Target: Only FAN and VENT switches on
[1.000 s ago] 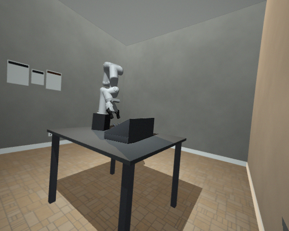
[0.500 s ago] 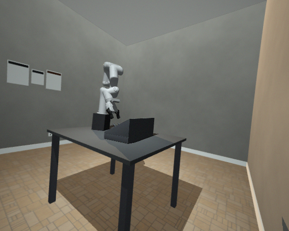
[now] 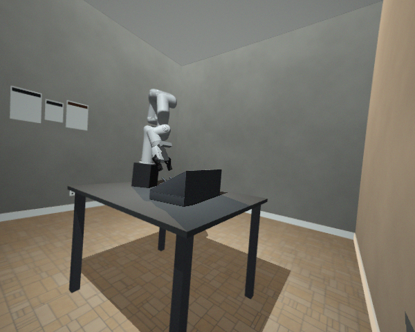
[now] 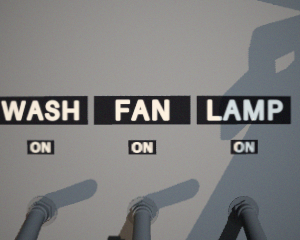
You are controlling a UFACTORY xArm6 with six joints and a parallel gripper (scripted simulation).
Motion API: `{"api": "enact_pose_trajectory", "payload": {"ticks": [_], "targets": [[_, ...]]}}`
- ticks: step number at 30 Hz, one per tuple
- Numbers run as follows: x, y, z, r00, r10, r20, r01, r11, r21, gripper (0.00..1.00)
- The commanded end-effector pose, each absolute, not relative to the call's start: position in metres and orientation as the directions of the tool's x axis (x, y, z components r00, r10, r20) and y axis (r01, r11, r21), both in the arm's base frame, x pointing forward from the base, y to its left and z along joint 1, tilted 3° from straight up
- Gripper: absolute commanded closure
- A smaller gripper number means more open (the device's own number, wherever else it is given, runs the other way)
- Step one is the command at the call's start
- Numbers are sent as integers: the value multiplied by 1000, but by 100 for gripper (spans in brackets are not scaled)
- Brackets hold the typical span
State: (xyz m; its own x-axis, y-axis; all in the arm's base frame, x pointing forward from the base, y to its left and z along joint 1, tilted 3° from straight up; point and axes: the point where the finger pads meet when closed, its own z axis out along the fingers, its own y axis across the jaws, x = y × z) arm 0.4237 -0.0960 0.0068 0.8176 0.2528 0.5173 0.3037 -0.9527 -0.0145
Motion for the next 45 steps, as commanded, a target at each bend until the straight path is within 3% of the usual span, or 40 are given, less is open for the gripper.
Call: {"api": "enact_pose_trajectory", "payload": {"ticks": [1, 23, 45], "targets": [[426, -100, 8, 816, 253, 519, 304, -953, -13, 0], [444, -158, 7, 816, 253, 519, 304, -953, -13, 0], [446, -162, 7, 816, 253, 519, 304, -953, -13, 0]]}}
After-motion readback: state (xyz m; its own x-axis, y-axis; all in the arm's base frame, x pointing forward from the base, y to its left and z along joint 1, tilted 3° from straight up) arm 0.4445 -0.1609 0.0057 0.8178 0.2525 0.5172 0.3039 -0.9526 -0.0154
